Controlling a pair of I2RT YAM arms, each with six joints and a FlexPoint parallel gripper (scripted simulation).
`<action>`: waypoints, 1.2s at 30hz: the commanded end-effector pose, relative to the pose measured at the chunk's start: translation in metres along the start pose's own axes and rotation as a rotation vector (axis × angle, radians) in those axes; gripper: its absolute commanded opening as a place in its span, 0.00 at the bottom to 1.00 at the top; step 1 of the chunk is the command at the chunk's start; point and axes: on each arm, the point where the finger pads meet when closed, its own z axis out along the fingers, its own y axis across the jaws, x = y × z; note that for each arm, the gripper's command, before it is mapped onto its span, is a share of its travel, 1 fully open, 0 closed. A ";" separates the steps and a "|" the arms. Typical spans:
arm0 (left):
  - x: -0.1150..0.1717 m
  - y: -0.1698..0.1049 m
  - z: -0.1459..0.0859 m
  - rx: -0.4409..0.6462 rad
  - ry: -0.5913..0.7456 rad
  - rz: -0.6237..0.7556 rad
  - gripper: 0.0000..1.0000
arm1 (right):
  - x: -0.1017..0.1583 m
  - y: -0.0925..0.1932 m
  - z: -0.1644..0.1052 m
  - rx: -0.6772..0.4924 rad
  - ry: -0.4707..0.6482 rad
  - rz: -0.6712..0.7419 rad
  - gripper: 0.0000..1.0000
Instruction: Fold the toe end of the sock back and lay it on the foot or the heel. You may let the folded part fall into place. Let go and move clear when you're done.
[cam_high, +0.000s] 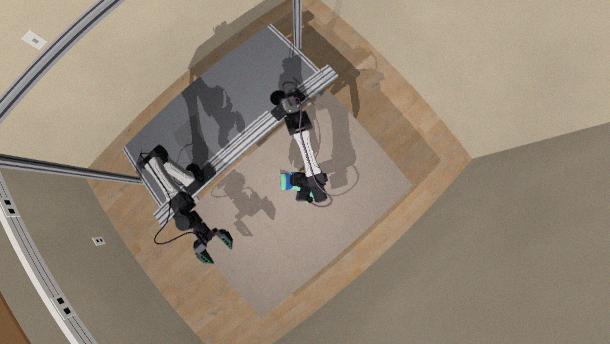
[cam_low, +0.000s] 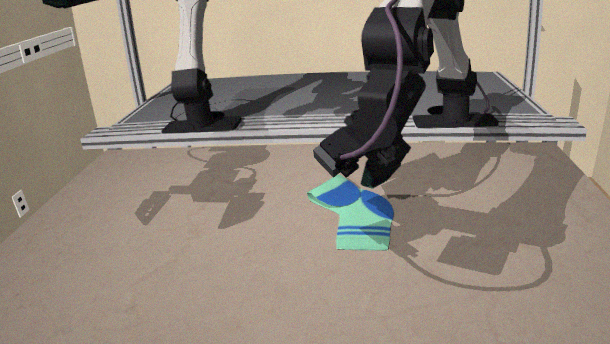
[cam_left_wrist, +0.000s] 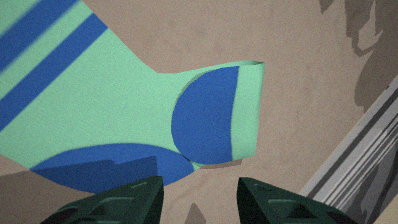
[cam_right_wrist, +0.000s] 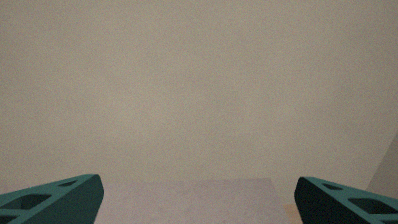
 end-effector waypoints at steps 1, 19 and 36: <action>-0.008 0.002 -0.033 -0.060 -0.102 0.014 0.39 | -0.009 0.001 -0.002 -0.005 -0.024 -0.002 1.00; -0.019 0.039 -0.135 -0.366 -0.521 -0.018 0.39 | -0.029 0.006 -0.008 -0.020 -0.072 -0.008 1.00; 0.006 0.047 -0.240 -0.603 -0.893 -0.084 0.39 | -0.028 0.006 -0.009 -0.022 -0.074 -0.009 1.00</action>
